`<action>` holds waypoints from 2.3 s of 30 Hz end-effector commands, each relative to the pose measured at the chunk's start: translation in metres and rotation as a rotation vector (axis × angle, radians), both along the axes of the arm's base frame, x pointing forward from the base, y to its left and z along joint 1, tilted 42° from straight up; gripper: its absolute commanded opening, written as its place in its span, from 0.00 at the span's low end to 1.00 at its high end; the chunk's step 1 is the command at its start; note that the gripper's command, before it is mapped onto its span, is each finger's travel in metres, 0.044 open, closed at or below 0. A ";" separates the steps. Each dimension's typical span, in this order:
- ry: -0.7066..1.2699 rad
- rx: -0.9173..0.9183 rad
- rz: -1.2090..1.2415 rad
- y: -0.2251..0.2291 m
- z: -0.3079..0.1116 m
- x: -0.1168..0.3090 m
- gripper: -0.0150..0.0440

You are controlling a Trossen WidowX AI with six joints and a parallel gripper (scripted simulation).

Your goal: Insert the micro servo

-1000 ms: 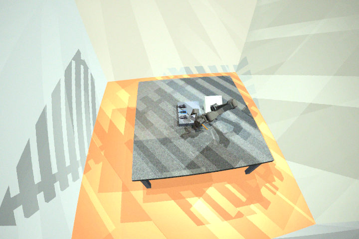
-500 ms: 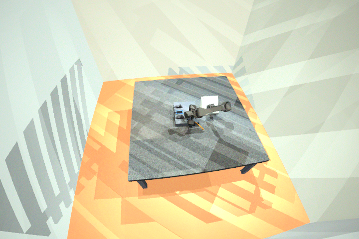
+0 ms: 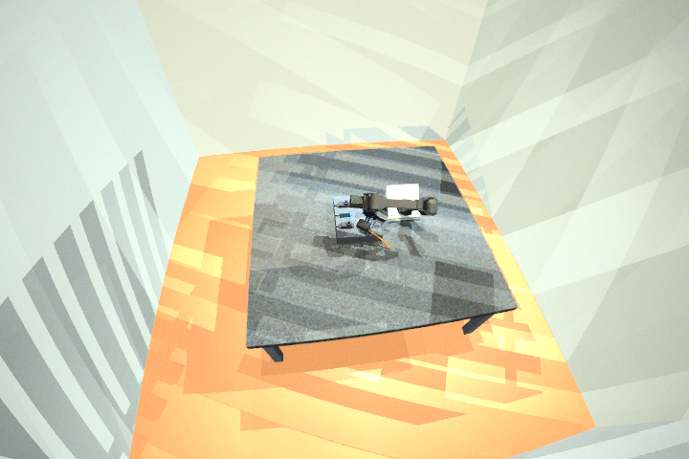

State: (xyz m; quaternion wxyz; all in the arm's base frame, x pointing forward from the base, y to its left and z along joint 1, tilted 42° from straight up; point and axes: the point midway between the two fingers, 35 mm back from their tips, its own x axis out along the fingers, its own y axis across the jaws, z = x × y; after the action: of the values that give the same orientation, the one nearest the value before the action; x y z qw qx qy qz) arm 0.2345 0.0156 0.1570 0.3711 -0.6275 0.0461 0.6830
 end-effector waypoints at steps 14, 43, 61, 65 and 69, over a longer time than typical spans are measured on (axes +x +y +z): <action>0.133 0.267 -0.205 -0.014 0.004 -0.005 1.00; 0.132 0.269 -0.205 0.016 -0.029 -0.002 0.82; 0.132 0.268 -0.205 0.010 -0.023 -0.002 0.25; 0.133 0.268 -0.205 -0.001 -0.009 -0.006 0.25; 0.133 0.268 -0.205 -0.003 -0.006 -0.006 0.25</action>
State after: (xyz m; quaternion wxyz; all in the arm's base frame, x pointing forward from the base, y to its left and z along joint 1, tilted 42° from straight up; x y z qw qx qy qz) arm 0.2291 0.0143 0.1491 0.5175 -0.5175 0.0433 0.6801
